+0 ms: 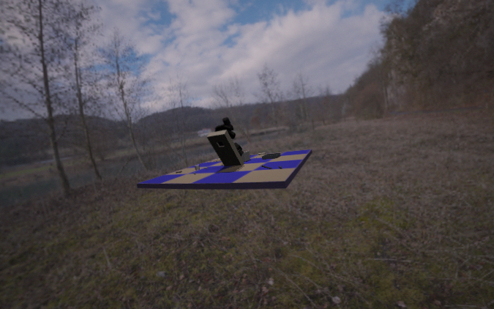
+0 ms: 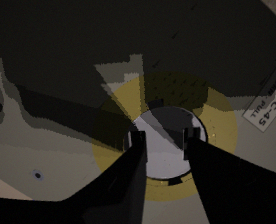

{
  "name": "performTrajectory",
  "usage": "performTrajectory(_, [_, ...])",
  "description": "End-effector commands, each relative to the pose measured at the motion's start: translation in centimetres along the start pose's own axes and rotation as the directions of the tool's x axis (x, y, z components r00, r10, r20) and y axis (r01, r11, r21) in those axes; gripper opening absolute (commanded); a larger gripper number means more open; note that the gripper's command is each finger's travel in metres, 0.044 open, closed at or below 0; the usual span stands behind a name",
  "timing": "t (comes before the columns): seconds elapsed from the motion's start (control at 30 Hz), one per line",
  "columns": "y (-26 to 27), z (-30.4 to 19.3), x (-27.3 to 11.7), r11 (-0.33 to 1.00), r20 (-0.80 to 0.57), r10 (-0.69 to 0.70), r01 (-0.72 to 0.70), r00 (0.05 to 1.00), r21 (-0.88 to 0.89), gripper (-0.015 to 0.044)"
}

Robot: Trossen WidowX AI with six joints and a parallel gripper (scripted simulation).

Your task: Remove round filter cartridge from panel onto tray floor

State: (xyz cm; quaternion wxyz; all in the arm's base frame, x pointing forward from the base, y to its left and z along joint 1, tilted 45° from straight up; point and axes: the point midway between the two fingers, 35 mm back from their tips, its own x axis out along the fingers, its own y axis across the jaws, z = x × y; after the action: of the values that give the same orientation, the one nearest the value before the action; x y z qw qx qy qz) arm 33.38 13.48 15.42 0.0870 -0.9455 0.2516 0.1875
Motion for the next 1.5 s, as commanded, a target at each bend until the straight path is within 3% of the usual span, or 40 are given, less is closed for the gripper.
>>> performTrajectory(0.0, [0.0, 0.2, 0.1, 1.0, 0.004, 0.0, 0.0, 1.0, -0.008, 0.0113])
performTrajectory(1.47, [0.0, 0.2, 1.1, 1.0, 0.004, 0.0, 0.0, 1.0, -0.008, 0.0113])
